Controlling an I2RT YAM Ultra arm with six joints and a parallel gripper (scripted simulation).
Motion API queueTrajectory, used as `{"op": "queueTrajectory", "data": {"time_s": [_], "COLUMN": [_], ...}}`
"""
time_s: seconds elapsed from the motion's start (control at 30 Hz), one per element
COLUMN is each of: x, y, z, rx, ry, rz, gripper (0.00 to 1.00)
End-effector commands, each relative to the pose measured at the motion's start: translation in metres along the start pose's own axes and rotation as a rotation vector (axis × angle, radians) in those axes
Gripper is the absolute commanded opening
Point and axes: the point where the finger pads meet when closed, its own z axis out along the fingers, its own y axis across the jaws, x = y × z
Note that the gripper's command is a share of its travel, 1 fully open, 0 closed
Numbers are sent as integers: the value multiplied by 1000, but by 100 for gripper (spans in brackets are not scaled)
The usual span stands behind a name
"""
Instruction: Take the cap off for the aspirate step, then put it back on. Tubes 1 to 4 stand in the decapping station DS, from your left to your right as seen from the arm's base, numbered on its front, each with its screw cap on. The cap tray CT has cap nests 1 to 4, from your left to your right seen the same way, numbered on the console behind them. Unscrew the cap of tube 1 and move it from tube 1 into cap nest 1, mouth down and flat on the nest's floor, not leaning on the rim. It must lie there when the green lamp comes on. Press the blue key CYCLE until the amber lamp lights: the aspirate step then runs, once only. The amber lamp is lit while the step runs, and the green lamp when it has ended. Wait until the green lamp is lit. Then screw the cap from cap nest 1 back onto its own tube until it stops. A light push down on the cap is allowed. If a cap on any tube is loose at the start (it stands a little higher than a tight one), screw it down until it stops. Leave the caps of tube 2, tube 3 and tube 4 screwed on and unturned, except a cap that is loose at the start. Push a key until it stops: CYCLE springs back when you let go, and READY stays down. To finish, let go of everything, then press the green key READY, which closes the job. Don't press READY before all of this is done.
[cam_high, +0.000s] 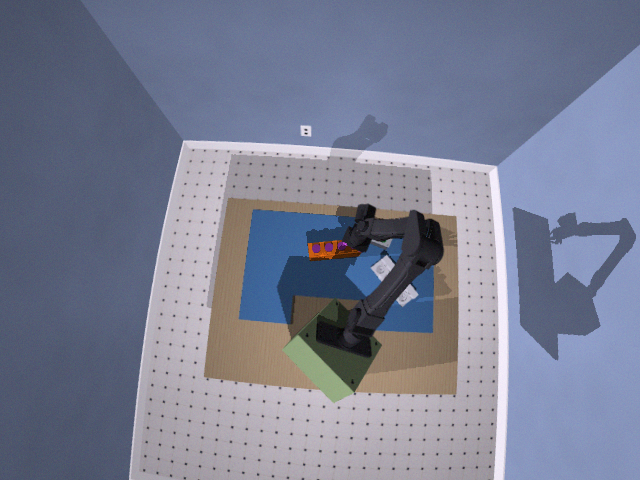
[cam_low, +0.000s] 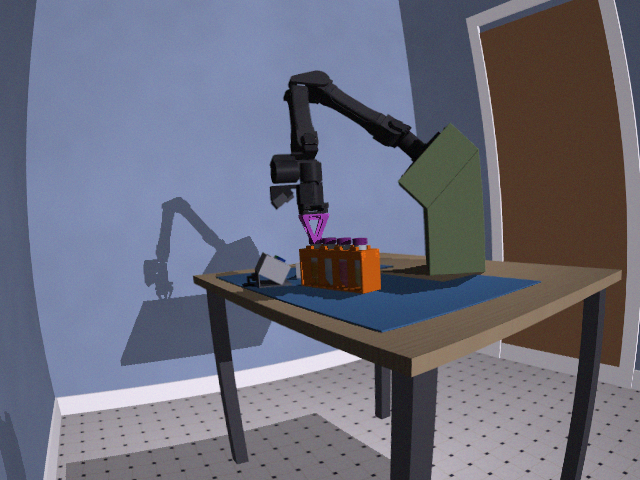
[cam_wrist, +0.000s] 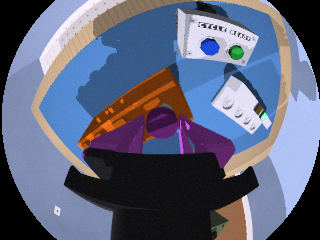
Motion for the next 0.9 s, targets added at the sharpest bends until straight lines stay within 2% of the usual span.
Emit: {"op": "queueTrajectory", "data": {"time_s": [0.0, 0.4, 0.87], "x": [-4, -4, -4], "y": [2, 2, 2], "z": [-2, -5, -47], "rx": [-10, -10, -11], "ry": [-11, -11, -10], "rz": [57, 57, 57], "gripper": [49, 49, 49]}}
